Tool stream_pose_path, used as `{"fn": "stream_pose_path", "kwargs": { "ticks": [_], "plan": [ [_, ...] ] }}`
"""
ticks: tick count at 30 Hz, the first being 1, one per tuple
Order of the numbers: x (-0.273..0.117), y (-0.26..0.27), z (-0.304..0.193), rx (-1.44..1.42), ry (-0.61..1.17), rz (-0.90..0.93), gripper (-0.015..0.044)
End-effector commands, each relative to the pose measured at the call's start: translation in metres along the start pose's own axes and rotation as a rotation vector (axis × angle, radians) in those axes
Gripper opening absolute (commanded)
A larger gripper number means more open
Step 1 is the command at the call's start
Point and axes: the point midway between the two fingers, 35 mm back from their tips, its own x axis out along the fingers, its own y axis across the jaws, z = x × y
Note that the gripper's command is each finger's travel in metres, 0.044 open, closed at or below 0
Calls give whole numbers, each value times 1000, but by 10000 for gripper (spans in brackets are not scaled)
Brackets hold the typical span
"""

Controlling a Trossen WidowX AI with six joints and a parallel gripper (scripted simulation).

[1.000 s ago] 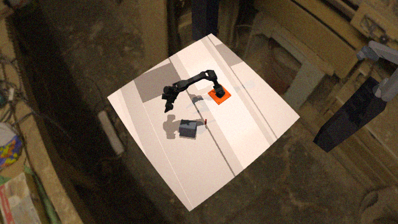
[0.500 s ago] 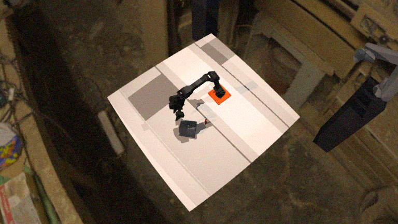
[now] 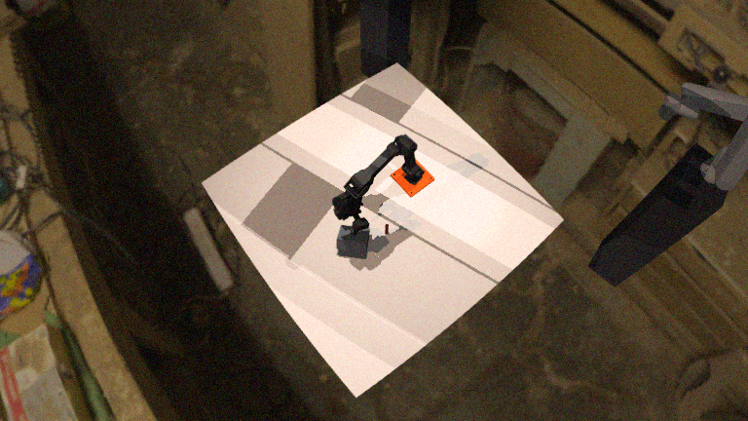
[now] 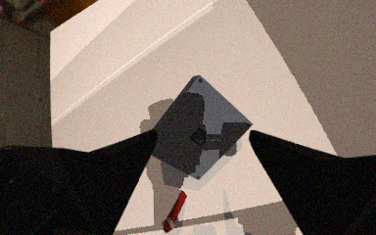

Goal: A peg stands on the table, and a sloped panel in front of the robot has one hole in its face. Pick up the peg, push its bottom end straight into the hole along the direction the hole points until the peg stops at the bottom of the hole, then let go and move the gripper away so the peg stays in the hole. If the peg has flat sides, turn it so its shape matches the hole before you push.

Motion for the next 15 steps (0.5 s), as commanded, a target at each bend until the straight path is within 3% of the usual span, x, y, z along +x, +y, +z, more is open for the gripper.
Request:
{"fn": "stream_pose_path", "kwargs": {
  "ticks": [1, 15],
  "plan": [
    [2, 12, -20, -87, 57, -14, 440],
    [-2, 43, -86, -420, 245, -50, 440]
  ]
}}
